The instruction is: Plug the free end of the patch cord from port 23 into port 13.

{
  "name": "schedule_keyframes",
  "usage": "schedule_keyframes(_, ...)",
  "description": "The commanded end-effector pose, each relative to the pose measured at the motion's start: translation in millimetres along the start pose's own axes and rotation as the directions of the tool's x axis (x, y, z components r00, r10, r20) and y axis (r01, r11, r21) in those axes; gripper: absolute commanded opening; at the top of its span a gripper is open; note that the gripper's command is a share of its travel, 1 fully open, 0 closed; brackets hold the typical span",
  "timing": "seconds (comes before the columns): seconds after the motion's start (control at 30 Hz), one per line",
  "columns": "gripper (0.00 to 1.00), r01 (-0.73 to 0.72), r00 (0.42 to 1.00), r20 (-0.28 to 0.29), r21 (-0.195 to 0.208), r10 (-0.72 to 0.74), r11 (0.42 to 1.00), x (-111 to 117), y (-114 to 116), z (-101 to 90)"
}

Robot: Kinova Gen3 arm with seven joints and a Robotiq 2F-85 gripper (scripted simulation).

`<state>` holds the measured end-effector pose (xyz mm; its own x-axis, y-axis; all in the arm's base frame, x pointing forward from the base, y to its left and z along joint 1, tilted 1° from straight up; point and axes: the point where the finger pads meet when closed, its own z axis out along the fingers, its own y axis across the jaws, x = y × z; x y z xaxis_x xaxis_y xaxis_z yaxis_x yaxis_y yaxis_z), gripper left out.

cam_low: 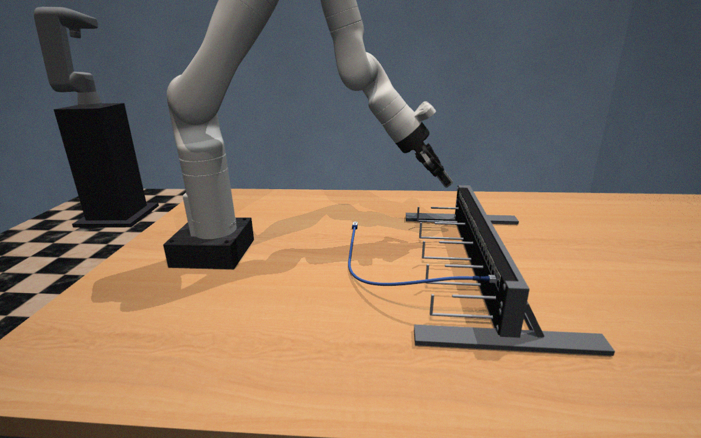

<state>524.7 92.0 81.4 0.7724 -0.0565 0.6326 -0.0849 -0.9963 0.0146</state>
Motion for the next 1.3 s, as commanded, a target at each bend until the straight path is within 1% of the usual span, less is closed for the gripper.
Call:
schedule_keyframes(0.0,0.00,0.005,1.000,0.003,0.005,-0.005,1.000,0,-3,-13.8)
schedule_keyframes(0.07,0.00,0.005,1.000,0.003,0.005,-0.005,1.000,0,-3,-13.8)
schedule_keyframes(0.1,0.00,0.005,1.000,-0.003,0.002,-0.005,1.000,1,-2,-17.8)
schedule_keyframes(0.2,0.00,0.010,1.000,0.009,0.010,-0.010,1.000,-3,-6,-31.8)
schedule_keyframes(0.57,0.00,0.007,1.000,0.006,0.004,-0.007,1.000,-2,-2,-78.4)
schedule_keyframes(0.63,0.00,0.007,1.000,0.006,0.004,-0.007,1.000,-2,-2,-78.4)
schedule_keyframes(0.83,0.00,0.006,1.000,0.005,0.005,-0.006,1.000,-1,-3,-97.1)
schedule_keyframes(1.03,0.00,0.006,1.000,0.002,0.007,-0.006,1.000,0,-4,-110.5)
schedule_keyframes(1.27,0.00,0.005,1.000,0.000,0.008,-0.005,1.000,2,-4,-118.3)
